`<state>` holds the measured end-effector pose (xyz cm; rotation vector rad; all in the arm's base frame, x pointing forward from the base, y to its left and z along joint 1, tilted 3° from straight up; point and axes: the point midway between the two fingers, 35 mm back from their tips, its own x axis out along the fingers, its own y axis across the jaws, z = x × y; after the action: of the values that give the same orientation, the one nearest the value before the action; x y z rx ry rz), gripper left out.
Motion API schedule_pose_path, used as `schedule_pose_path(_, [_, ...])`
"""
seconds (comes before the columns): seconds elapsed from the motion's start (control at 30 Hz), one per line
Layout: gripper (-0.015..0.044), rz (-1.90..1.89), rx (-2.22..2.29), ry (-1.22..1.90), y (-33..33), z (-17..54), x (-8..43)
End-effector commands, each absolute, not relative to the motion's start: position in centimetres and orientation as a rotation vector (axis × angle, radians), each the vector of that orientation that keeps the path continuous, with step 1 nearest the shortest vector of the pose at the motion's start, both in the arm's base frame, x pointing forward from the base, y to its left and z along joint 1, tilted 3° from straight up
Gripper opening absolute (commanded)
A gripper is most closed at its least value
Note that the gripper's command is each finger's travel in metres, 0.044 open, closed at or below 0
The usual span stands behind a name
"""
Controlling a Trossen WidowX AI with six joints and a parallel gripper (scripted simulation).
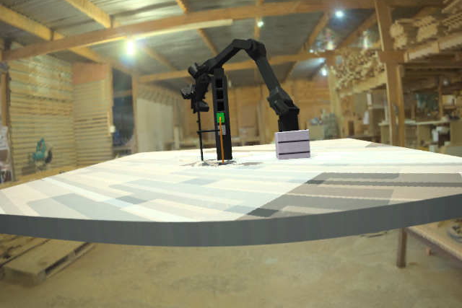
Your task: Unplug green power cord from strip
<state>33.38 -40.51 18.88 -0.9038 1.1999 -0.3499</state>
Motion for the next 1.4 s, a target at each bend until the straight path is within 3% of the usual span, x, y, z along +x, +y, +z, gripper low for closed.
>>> schedule_pose_path(0.0, [0.016, -0.258, -0.935, 1.147, -36.1, 18.9, 36.8])
schedule_pose_path(0.53, [0.016, 0.152, -1.077, 0.955, -17.0, 17.2, 46.0])
schedule_pose_path(0.77, [0.016, 0.393, -1.141, 0.909, -8.0, 16.0, 45.7])
schedule_pose_path(1.0, [0.016, 0.592, -1.162, 0.99, -3.8, 14.5, 40.7])
schedule_pose_path(1.3, [0.016, 1.035, -1.165, 1.259, 1.9, 12.4, 26.0])
schedule_pose_path(1.37, [0.016, 1.067, -1.165, 1.28, 2.1, 12.4, 24.8])
